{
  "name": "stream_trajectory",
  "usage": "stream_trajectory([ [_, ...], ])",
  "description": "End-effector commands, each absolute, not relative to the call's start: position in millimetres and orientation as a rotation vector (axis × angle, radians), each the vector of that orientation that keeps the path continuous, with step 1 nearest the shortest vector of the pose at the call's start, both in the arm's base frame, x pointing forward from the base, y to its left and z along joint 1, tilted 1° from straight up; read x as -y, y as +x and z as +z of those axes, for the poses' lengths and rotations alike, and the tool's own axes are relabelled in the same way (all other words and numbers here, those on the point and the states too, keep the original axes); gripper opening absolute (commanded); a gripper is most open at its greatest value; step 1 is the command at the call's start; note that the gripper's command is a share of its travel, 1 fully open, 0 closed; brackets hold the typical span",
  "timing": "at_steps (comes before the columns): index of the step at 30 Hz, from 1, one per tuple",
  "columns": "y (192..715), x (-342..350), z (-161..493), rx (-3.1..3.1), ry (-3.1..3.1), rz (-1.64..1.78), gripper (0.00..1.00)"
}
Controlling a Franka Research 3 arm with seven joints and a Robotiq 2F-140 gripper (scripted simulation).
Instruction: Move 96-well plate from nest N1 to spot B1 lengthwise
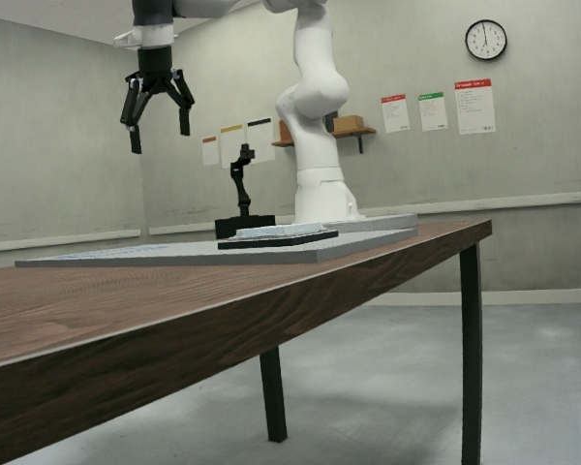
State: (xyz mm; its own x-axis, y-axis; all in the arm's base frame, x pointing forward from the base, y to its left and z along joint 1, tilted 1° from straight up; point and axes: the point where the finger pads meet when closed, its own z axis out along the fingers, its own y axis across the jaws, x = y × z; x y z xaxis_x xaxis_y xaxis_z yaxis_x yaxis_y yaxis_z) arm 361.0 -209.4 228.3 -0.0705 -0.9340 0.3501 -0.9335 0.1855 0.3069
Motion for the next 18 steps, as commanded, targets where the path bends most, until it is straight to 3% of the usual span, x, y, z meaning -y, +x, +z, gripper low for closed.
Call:
stream_trajectory([
  [1,380,198,221,1.893,1.922,-0.023,1.0],
  [18,426,144,196,1.652,2.234,-0.045,1.0],
])
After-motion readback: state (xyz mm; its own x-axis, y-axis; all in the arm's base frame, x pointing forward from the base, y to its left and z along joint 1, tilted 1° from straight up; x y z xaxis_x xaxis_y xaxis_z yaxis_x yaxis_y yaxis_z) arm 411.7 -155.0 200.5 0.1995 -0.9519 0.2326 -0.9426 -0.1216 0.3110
